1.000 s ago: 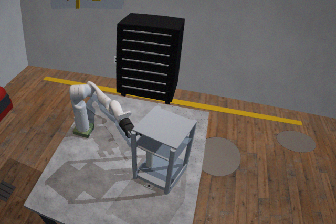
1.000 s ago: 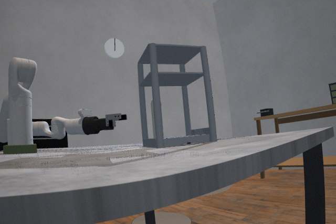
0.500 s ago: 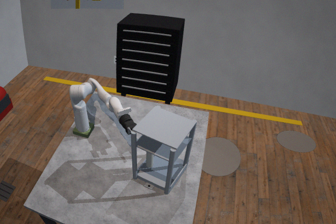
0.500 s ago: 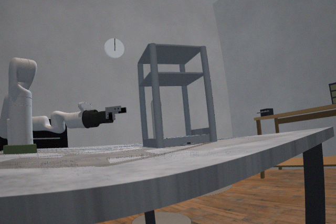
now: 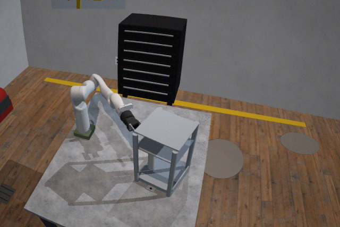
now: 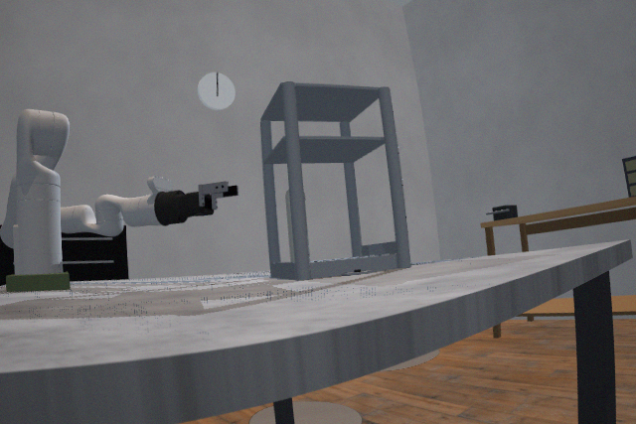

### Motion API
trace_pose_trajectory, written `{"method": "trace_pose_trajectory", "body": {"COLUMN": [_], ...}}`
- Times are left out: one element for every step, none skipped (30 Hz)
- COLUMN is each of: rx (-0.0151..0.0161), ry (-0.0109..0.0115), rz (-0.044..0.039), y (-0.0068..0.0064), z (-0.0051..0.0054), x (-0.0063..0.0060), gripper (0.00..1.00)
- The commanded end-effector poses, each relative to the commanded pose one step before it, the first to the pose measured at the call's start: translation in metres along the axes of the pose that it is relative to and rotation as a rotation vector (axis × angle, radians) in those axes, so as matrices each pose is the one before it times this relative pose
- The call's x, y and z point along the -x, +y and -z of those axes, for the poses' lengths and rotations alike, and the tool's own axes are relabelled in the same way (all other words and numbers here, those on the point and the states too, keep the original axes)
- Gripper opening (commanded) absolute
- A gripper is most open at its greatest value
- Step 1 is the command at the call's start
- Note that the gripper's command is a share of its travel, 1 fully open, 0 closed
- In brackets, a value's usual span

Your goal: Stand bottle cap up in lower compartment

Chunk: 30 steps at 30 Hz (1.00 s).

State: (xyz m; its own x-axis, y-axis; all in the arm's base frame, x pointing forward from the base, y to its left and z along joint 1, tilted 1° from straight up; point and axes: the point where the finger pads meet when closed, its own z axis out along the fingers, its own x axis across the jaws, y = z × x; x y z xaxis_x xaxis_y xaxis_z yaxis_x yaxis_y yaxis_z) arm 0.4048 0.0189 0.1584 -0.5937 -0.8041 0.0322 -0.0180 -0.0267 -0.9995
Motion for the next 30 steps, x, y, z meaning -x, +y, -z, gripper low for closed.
{"method": "trace_pose_trajectory", "body": {"rx": [0.011, 0.0, 0.0, 0.0, -0.00001, 0.0, 0.0, 0.0, 0.0, 0.0, 0.0, 0.0, 0.0, 0.0, 0.0, 0.0, 0.0, 0.0, 0.0, 0.0, 0.0, 0.0, 0.0, 0.0, 0.0, 0.0, 0.0, 0.0, 0.0, 0.0], "ry": [0.0101, 0.0, 0.00001, -0.00001, 0.00002, -0.00001, -0.00001, 0.0, 0.0, 0.00001, 0.00001, -0.00001, 0.0, 0.0, 0.0, 0.00001, 0.00001, 0.0, 0.0, 0.0, 0.0, 0.0, 0.0, 0.0, 0.0, 0.0, 0.0, 0.0, 0.0, 0.0], "rz": [-0.01085, 0.0, 0.0, 0.0, 0.0, 0.0, 0.0, 0.0, 0.0, 0.0, 0.0, 0.0, 0.0, 0.0, 0.0, 0.0, 0.0, 0.0, 0.0, 0.0, 0.0, 0.0, 0.0, 0.0, 0.0, 0.0, 0.0, 0.0, 0.0, 0.0], "y": [-0.00522, -0.00229, -0.00215, -0.002, -0.00185, -0.00169, -0.00153, 0.0, 0.0, -0.00137, -0.00121, -0.00105, -0.00089, -0.00074, -0.0006, -0.00047, -0.00035, -0.00024, -0.00015, -0.00008, -0.00003, 0.0, 0.0, 0.0, 0.0, 0.0, 0.0, 0.0, 0.0, 0.0], "z": [-0.00033, 0.0, 0.0, 0.0, -0.00001, 0.0, 0.0, 0.0, 0.0, 0.0, 0.0, 0.0, 0.0, 0.0, 0.0, 0.0, 0.0, 0.0, 0.0, 0.0, 0.0, 0.0, 0.0, 0.0, 0.0, 0.0, 0.0, 0.0, 0.0, 0.0], "x": [-0.00333, 0.0, -0.00001, 0.00001, -0.00001, 0.00001, 0.0, 0.0, 0.0, -0.00001, -0.00001, 0.00001, 0.0, 0.0, 0.0, 0.0, 0.0, 0.0, 0.0, 0.0, 0.0, 0.0, 0.0, 0.0, 0.0, 0.0, 0.0, 0.0, 0.0, 0.0], "gripper": [1.0, 1.0, 1.0, 1.0, 1.0, 1.0, 1.0, 1.0, 1.0, 1.0, 1.0, 1.0, 1.0, 1.0, 1.0, 1.0, 1.0, 1.0, 1.0, 1.0, 1.0, 1.0, 1.0, 1.0, 1.0, 1.0, 1.0, 1.0, 1.0, 1.0]}}
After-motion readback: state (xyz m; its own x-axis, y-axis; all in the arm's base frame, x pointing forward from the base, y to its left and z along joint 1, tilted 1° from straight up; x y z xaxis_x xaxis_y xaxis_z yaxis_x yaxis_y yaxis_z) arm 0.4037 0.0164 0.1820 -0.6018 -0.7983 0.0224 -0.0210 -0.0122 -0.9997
